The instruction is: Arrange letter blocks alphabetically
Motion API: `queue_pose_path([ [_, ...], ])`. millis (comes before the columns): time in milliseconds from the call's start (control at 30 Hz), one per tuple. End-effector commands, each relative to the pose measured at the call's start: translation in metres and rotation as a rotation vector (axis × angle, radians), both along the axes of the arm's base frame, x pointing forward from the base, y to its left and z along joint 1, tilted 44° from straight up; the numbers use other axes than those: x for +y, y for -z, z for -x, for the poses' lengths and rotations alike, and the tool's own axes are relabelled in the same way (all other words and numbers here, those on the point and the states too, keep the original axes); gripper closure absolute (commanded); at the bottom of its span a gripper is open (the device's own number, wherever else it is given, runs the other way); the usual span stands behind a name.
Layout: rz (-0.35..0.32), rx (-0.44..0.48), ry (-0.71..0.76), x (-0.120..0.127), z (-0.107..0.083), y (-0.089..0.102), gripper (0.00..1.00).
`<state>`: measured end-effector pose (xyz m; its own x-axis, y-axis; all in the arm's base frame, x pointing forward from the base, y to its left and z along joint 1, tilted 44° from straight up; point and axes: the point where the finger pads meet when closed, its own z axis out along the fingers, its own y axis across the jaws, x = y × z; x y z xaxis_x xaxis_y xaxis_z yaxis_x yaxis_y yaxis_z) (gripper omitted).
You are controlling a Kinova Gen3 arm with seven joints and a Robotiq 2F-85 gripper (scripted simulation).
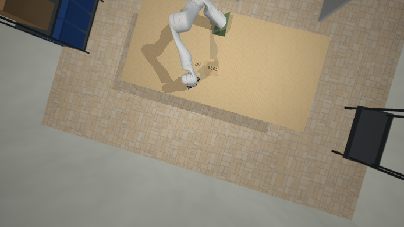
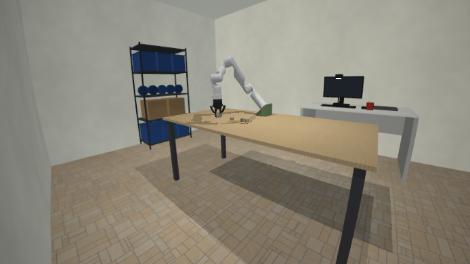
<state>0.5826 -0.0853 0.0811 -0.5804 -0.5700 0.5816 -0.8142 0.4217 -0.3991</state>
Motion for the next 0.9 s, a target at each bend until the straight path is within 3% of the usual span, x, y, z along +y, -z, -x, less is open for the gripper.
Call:
queue_pose_path([
  [0, -0.009, -0.018, -0.018, 0.021, -0.006, -0.017, 0.74],
  [167, -0.009, -0.018, -0.018, 0.030, -0.006, -0.027, 0.74],
  [633, -0.010, -0.014, -0.023, 0.032, -0.005, -0.027, 0.74],
  [867, -0.017, 0.039, -0.085, 0.044, 0.018, -0.020, 0.74],
])
